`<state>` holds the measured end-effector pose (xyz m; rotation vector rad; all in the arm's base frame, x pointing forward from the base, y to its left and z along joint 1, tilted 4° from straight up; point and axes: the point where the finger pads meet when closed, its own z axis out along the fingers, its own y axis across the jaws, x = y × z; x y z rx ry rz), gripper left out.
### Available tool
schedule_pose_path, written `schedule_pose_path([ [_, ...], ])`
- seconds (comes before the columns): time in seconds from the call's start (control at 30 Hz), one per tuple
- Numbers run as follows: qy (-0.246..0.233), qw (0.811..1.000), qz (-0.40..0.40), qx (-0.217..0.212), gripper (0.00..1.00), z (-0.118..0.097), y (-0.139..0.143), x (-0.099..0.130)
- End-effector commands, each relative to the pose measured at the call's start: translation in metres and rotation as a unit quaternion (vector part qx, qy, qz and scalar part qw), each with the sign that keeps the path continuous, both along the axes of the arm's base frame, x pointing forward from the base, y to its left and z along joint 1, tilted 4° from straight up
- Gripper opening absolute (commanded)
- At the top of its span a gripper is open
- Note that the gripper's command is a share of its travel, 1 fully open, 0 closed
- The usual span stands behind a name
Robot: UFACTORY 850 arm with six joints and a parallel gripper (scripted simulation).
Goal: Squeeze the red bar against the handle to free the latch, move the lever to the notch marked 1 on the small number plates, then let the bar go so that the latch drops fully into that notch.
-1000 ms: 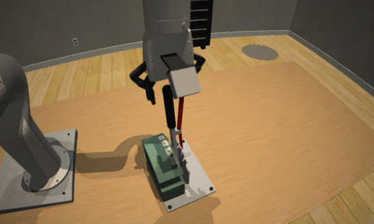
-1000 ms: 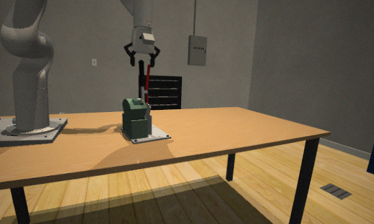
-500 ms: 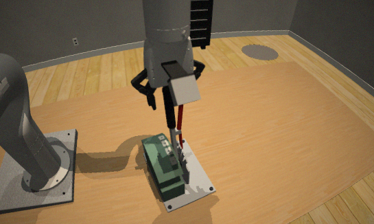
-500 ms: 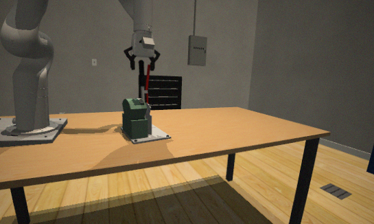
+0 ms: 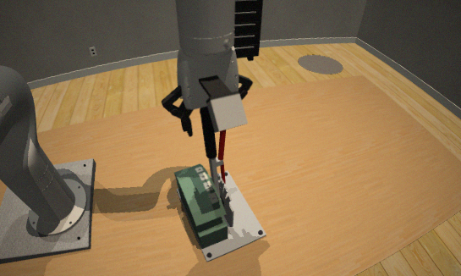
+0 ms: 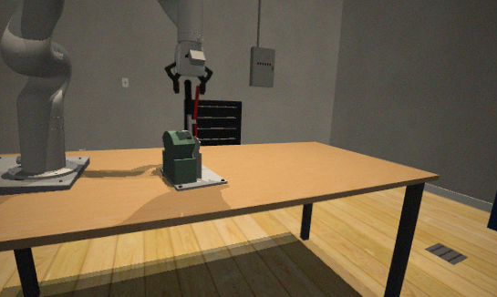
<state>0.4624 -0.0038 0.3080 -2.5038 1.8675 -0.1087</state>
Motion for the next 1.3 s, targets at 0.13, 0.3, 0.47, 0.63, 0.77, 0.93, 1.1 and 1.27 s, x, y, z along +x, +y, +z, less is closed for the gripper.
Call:
schedule_pose_path([
  [0.13, -0.001, 1.000, 0.000, 0.000, 0.00, 0.0008, 0.0000, 0.0006],
  [0.3, -0.001, 1.000, 0.000, 0.000, 0.00, 0.0008, 0.0000, 0.0006],
  [0.47, -0.001, 1.000, 0.000, 0.000, 0.00, 0.0008, 0.0000, 0.0006],
  [0.63, -0.001, 1.000, 0.000, 0.000, 0.00, 0.0008, 0.0000, 0.0006],
  [0.77, -0.001, 1.000, 0.000, 0.000, 0.00, 0.0008, 0.0000, 0.0006],
  [0.93, -0.001, 1.000, 0.000, 0.000, 0.00, 0.0008, 0.0000, 0.0006],
  [1.1, -0.001, 1.000, 0.000, 0.000, 0.00, 0.0008, 0.0000, 0.0006],
  [1.27, -0.001, 1.000, 0.000, 0.000, 0.00, 0.0008, 0.0000, 0.0006],
])
